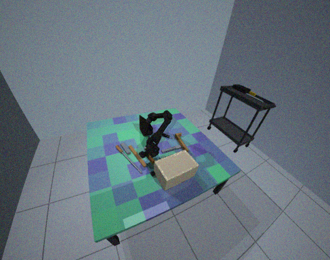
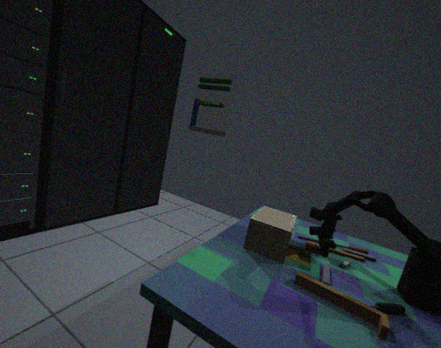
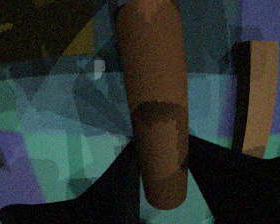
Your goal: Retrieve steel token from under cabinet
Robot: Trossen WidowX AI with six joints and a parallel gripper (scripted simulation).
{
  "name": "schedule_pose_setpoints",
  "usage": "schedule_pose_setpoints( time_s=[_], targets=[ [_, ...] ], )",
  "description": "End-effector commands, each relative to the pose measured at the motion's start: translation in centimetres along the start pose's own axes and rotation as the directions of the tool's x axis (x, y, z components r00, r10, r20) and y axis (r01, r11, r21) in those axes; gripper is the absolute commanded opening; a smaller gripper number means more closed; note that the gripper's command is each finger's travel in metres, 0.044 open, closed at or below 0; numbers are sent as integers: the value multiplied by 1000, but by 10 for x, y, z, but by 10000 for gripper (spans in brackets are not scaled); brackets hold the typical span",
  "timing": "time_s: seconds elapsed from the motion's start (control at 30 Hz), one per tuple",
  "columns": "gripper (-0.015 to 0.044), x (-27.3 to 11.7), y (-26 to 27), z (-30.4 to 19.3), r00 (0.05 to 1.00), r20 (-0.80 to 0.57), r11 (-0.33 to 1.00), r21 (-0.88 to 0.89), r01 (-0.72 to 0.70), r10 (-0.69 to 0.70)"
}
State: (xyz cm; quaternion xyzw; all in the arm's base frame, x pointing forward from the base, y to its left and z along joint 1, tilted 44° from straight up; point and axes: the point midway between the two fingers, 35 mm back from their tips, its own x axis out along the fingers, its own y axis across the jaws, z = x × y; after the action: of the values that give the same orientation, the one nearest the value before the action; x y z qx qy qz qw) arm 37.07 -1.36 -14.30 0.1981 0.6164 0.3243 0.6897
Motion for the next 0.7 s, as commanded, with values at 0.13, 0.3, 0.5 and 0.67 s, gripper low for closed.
schedule_pose_setpoints(
  time_s=[0.13, 0.3, 0.5, 0.67],
  targets=[
    [0, 1, 0, -10, 1000, 0, 1000, -3, -3, 3],
    [0, 1, 0, -16, 1000, 0, 1000, -3, -3, 3],
    [0, 1, -1, -23, 1000, 0, 1000, -3, -3, 3],
    [0, 1, -1, -29, 1000, -1, 1000, -2, -3, 3]
  ],
)
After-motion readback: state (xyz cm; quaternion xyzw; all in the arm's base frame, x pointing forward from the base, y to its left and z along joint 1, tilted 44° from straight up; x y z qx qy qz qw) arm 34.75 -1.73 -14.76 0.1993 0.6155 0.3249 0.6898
